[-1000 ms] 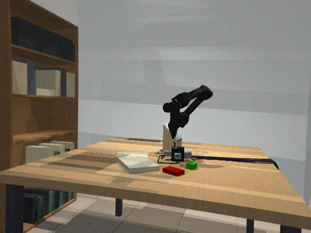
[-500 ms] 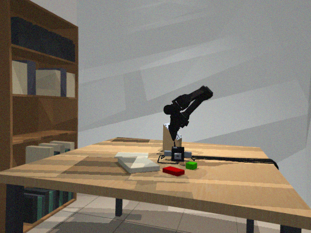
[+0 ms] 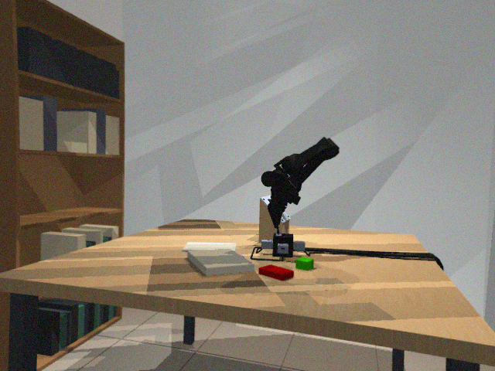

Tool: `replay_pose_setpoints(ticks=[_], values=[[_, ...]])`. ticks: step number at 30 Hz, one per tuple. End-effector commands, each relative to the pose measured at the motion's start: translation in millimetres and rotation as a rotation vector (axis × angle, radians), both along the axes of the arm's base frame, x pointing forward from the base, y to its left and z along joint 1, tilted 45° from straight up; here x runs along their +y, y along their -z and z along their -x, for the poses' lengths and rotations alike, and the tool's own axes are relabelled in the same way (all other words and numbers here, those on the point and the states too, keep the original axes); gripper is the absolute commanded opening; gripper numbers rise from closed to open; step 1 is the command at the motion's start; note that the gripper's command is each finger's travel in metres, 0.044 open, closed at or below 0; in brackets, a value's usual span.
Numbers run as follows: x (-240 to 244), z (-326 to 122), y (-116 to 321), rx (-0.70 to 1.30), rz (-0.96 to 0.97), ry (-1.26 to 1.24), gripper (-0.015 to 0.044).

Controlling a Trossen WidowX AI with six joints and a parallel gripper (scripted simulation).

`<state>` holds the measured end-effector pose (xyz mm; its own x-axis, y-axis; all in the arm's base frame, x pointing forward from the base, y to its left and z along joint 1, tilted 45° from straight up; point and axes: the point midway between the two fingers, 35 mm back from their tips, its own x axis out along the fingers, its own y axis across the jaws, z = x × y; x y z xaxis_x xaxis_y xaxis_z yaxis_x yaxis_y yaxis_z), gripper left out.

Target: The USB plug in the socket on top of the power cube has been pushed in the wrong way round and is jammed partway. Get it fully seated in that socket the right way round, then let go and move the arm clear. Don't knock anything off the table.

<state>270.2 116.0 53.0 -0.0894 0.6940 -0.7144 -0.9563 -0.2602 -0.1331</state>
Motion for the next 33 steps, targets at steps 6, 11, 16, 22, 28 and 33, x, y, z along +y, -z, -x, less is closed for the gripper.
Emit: replay_pose_setpoints(ticks=[6, 11, 16, 22, 28, 33], values=[[1.1, 0.5, 1.3, 0.001, 0.0, 0.0, 0.0361], [1.1, 0.5, 1.3, 0.001, 0.0, 0.0, 0.023], [1.1, 0.5, 1.3, 0.001, 0.0, 0.0, 0.0099], [1.1, 0.5, 1.3, 0.001, 0.0, 0.0, 0.0], [1.1, 0.5, 1.3, 0.001, 0.0, 0.0, 0.0], [1.1, 0.5, 1.3, 0.001, 0.0, 0.0, 0.0]])
